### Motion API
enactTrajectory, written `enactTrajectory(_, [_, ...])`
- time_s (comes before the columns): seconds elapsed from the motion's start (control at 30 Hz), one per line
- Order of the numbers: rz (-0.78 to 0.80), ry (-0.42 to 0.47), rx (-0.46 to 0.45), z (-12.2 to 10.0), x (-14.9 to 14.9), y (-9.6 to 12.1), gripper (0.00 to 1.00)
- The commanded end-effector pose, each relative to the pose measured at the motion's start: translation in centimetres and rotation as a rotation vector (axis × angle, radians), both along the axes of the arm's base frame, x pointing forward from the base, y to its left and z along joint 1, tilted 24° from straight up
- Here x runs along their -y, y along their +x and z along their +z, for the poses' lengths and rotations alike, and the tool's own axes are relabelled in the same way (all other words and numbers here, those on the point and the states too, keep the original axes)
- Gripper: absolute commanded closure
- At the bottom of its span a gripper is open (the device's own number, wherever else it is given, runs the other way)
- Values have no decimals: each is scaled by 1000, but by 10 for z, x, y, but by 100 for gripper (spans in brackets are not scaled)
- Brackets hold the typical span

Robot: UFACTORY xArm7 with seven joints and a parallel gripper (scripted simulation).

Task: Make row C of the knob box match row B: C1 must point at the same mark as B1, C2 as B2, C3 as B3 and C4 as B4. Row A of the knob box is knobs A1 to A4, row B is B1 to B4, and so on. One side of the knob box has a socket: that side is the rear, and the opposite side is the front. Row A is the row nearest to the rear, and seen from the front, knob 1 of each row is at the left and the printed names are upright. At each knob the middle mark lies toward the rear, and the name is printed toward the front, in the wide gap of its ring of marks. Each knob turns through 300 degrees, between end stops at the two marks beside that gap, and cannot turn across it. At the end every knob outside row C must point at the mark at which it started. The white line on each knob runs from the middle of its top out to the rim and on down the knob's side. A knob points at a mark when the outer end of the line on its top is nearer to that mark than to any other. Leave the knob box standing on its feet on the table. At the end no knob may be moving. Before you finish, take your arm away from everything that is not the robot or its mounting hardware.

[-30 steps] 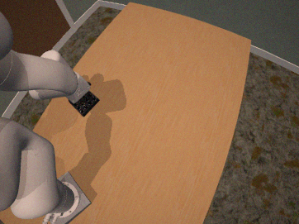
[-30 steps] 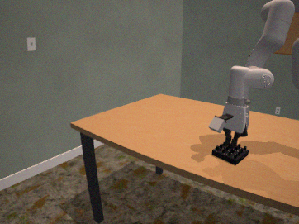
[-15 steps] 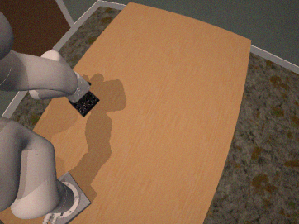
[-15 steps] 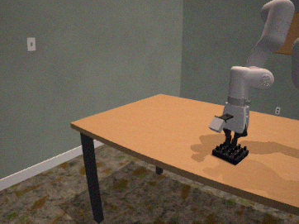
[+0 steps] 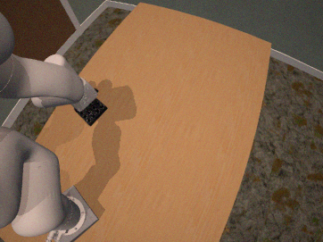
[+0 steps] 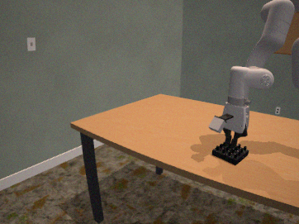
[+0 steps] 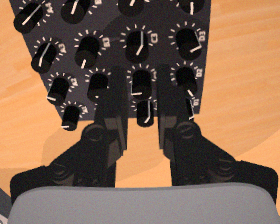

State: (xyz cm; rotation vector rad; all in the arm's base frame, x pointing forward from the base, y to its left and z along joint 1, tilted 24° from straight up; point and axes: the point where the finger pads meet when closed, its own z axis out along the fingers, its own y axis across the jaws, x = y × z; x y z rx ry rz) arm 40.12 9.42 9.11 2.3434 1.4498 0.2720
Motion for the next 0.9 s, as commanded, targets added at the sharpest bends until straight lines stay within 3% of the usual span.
enactTrajectory(0.0, [1,1,2,1,-1,1,81])
enactTrajectory(0.17, [1,1,2,1,-1,1,81])
enactTrajectory(0.2, [1,1,2,1,-1,1,92])
enactTrajectory(0.87, [1,1,2,1,-1,1,92])
